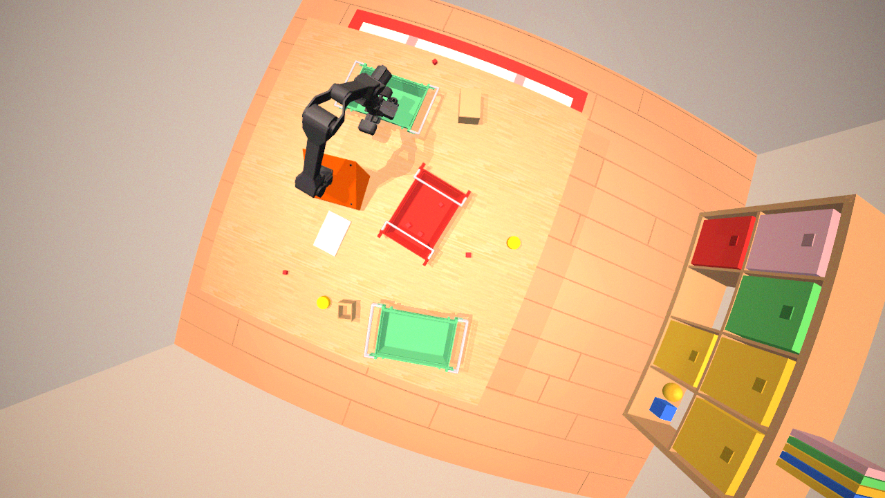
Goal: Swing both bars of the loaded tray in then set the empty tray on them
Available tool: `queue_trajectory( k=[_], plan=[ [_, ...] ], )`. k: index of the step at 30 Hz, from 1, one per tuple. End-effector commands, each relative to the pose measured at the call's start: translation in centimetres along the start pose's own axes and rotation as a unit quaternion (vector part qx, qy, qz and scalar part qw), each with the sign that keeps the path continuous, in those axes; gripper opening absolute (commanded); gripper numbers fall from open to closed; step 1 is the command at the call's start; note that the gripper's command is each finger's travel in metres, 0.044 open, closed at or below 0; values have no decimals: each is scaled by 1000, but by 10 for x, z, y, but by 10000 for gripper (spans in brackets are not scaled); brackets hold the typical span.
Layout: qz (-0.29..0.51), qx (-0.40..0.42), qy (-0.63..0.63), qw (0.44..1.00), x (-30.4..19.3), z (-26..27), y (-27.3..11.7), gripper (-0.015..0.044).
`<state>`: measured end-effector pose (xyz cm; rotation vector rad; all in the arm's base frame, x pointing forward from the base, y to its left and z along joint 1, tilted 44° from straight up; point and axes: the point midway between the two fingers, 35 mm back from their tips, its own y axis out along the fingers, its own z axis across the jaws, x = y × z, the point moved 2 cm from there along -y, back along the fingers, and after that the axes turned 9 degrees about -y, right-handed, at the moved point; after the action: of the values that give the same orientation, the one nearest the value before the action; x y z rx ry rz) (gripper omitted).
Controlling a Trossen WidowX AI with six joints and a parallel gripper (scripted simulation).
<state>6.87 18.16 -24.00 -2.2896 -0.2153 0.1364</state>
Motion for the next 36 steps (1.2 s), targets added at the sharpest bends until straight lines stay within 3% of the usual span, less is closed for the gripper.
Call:
queue_trajectory(
  k=[1,11,20,36],
  plan=[
    [1,-5,-1,1000,0,-1,-5,8],
    [1,-5,-1,1000,0,0,-74,0],
    [1,-5,-1,1000,1,4,-88,0],
    [1,-3,-1,1000,11,29,-156,0]
  ],
)
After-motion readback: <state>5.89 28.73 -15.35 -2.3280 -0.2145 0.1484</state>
